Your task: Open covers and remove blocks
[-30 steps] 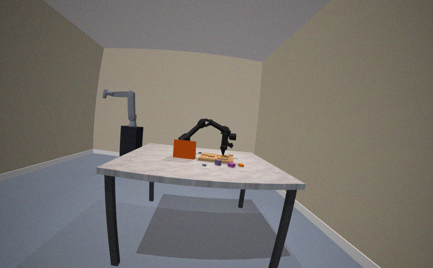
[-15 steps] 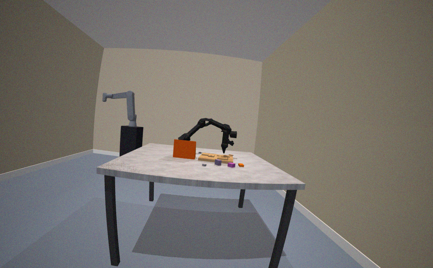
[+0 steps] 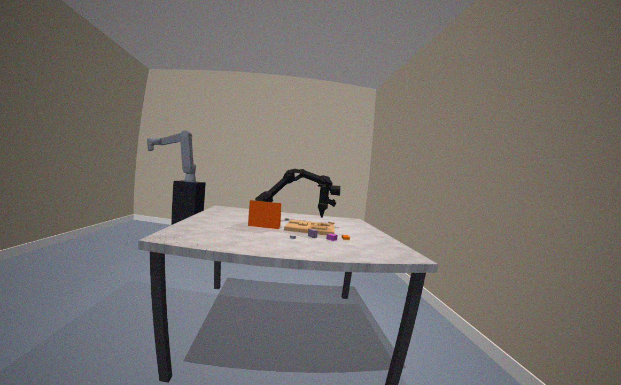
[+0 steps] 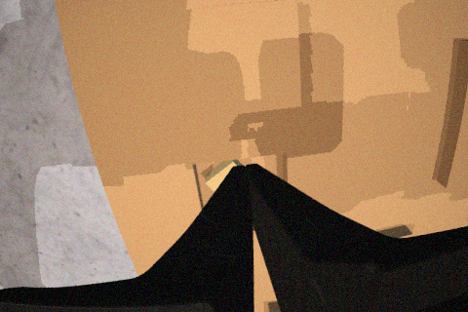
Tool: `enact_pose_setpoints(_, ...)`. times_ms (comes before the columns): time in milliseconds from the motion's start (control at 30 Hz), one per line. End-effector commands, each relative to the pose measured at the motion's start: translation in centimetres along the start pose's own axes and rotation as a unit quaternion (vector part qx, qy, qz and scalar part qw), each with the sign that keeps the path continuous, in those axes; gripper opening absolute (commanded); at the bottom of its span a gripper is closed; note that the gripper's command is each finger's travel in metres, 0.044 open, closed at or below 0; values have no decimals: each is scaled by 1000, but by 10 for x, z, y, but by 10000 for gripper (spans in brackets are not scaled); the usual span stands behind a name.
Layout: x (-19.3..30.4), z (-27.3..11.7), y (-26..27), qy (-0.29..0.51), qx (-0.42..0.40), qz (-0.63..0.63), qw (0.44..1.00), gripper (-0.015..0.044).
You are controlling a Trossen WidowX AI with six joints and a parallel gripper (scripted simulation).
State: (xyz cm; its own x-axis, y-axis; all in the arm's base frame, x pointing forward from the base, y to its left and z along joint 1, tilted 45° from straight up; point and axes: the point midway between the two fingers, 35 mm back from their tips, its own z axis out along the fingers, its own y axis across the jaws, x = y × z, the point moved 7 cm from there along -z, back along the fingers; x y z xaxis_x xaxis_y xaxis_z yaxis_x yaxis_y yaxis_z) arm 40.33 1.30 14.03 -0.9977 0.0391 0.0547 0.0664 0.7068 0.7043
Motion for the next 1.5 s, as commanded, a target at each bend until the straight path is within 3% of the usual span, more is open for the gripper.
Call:
enact_pose_setpoints(0,6,-1,-5,1,1,-31,1000,0)
enact_pose_setpoints(500,76,-18,-53,4,8,-367,930,0)
enact_pose_setpoints(1033,163,-15,-86,6,1,-678,735,0)
enact_pose_setpoints(1133,172,-13,-88,6,0,-703,711,0)
enact_pose_setpoints(1467,172,-13,-88,6,0,-703,711,0)
